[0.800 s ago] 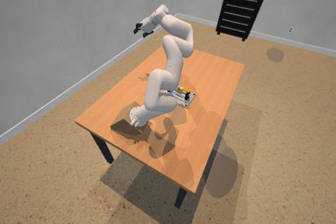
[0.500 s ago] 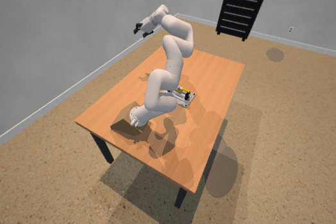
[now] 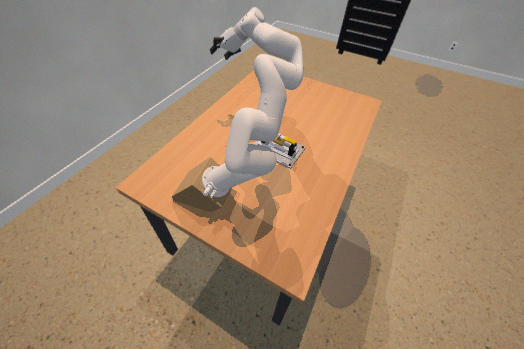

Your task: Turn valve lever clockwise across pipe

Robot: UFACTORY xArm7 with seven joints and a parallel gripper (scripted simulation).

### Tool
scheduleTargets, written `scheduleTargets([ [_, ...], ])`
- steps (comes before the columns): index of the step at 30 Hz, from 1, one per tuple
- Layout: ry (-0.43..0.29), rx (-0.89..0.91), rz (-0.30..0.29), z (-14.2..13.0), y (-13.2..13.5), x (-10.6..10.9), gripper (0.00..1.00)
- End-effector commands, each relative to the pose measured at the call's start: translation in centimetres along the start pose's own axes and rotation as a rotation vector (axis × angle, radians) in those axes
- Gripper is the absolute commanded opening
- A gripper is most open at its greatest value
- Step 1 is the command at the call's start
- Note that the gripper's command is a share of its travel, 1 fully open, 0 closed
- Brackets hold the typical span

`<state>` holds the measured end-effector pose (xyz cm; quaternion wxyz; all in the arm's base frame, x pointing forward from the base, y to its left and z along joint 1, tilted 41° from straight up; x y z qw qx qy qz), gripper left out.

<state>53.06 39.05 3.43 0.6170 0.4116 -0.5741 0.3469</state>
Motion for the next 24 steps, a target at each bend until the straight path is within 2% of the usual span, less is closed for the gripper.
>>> scheduleTargets([
  [1,0.075,0.04,0.09,4.1,-2.3,4.1,1.0],
  [4,0.191,0.085,0.186,7.7,-3.6,6.2,1.0],
  [8,0.387,0.157,0.287,13.2,-5.0,9.2,1.0],
  [10,0.387,0.157,0.287,13.2,-5.0,9.2,1.0],
  [11,0.436,0.179,0.301,16.7,-5.7,11.1,1.0],
  [14,0.564,0.26,0.316,20.3,-5.7,12.2,1.0],
  [17,0.651,0.354,0.311,24.5,-5.7,13.4,1.0],
  [20,0.699,0.434,0.306,28.5,-5.6,14.2,1.0],
  [24,0.72,0.481,0.305,33.9,-5.3,15.2,1.0],
])
Point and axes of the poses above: the point where the finger pads meet when closed, its own x axis back along the fingers, its own y axis across the jaws, z = x × y, the point moved 1 cm from there along x, back along the fingers, and after that the axes turned 13 degrees about x, right-handed, at the moved point
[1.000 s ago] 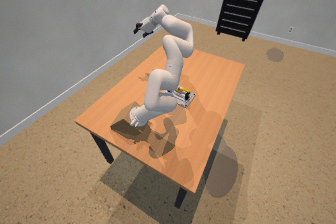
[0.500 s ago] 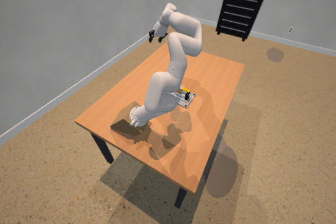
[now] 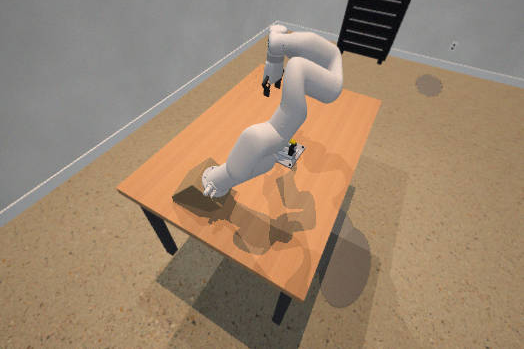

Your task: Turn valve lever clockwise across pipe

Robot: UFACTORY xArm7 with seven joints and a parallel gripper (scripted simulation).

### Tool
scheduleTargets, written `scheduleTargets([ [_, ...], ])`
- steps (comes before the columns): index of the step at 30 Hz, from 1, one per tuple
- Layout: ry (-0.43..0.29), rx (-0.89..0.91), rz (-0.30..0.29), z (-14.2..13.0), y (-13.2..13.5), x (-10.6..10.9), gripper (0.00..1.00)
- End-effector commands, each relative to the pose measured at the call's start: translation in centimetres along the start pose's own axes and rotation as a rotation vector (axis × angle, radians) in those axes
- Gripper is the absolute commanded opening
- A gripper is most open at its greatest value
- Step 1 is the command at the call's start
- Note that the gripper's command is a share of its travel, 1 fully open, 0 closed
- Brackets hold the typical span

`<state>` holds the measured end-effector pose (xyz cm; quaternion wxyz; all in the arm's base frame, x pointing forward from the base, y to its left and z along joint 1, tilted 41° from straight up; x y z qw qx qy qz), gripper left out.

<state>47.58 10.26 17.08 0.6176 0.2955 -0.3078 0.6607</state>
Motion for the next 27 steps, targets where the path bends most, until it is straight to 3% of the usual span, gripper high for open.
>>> scheduleTargets([
  [1,0.023,0.07,0.014,5.3,3.4,-2.7,1.0],
  [3,0.023,0.07,0.014,5.3,3.4,-2.7,1.0],
  [4,0.023,0.07,0.014,8.4,5.4,-4.3,1.0],
  [12,0.023,0.07,0.014,16.2,10.6,-8.6,1.0],
  [25,0.023,0.07,0.014,16.4,10.8,-8.8,1.0],
  [26,0.023,0.07,0.014,16.4,10.8,-8.8,0.0],
  [27,0.023,0.07,0.014,16.4,10.8,-8.8,0.0],
])
Point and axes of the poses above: the point where the finger pads meet when closed, its own x axis back along the fingers, its own y axis across the jaws, z = x × y, the point moved 1 cm from there along x, back along the fingers, and after that the axes turned 13 degrees about x, right-handed, at the moved point
